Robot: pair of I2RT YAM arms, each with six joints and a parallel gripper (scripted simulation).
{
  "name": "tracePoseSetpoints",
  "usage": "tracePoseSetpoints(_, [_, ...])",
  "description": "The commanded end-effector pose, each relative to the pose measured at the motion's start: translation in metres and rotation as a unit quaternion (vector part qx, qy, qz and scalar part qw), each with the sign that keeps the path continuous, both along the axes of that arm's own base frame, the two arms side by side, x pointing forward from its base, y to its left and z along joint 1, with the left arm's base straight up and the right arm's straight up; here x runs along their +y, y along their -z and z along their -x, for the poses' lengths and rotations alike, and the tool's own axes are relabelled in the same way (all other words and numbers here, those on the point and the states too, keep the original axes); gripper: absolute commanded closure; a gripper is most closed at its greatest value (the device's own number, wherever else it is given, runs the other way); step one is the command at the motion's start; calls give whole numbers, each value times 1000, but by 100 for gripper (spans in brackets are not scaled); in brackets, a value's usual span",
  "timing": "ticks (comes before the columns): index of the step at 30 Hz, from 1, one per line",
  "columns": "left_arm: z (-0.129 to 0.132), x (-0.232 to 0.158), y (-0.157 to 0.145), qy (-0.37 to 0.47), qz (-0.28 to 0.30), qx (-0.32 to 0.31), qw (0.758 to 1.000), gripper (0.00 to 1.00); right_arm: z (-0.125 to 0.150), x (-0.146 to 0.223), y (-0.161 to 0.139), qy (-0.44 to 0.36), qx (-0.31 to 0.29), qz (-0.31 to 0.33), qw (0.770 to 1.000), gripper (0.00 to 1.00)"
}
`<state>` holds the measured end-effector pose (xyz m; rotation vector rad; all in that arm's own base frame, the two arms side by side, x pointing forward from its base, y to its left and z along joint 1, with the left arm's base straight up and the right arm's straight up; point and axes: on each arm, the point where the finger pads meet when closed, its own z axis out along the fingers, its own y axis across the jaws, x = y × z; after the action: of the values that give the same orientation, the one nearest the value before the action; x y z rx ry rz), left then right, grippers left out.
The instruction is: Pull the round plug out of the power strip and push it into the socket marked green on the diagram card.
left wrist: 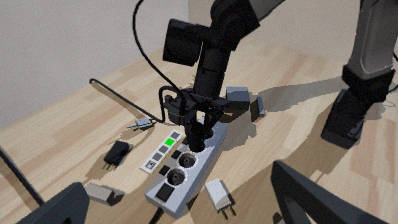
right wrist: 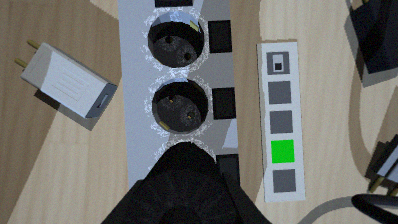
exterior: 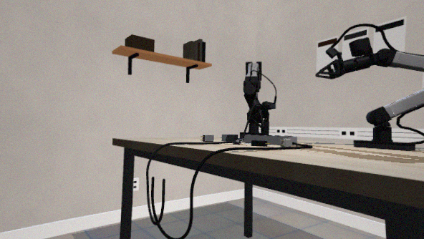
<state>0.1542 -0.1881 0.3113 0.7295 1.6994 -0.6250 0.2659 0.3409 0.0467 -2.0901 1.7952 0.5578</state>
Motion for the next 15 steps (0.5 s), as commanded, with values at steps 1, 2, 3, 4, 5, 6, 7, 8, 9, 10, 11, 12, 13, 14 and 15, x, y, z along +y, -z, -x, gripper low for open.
tracePoseSetpoints(1, [0,2,5,-6,-7,12,1000,0,5,-9,4,9,-2,37,999,67])
tracePoseSetpoints(2, [0,2,5,-6,-7,12,1000,0,5,-9,4,9,-2,37,999,67])
tracePoseSetpoints(3, [0,2,5,-6,-7,12,1000,0,5,-9,4,9,-2,37,999,67])
tracePoseSetpoints(4, [0,2,5,-6,-7,12,1000,0,5,-9,4,9,-2,37,999,67])
tracePoseSetpoints(5, [0,2,5,-6,-7,12,1000,0,5,-9,4,9,-2,37,999,67])
tracePoseSetpoints(6, [0,2,5,-6,-7,12,1000,0,5,-9,4,9,-2,37,999,67])
tracePoseSetpoints(7, [0,2,5,-6,-7,12,1000,0,0,-3,-2,9,-10,27,1000,67])
tracePoseSetpoints(8, [0,2,5,-6,-7,12,1000,0,0,-3,-2,9,-10,27,1000,67])
tracePoseSetpoints(9, [0,2,5,-6,-7,12,1000,0,0,-3,-2,9,-10,27,1000,67])
tracePoseSetpoints(10, [0,2,5,-6,-7,12,1000,0,-4,4,-4,8,-16,19,1000,67])
tracePoseSetpoints(11, [0,2,5,-6,-7,12,1000,0,-8,10,-8,7,-20,11,1000,67])
tracePoseSetpoints(12, [0,2,5,-6,-7,12,1000,0,-9,12,-10,6,-23,8,1000,67])
tracePoseSetpoints(13, [0,2,5,-6,-7,12,1000,0,-9,12,-11,6,-23,7,1000,67])
tracePoseSetpoints(14, [0,2,5,-6,-7,12,1000,0,-9,12,-10,6,-23,8,1000,67])
tracePoseSetpoints(15, [0,2,5,-6,-7,12,1000,0,-10,13,-18,7,-29,1,1000,67])
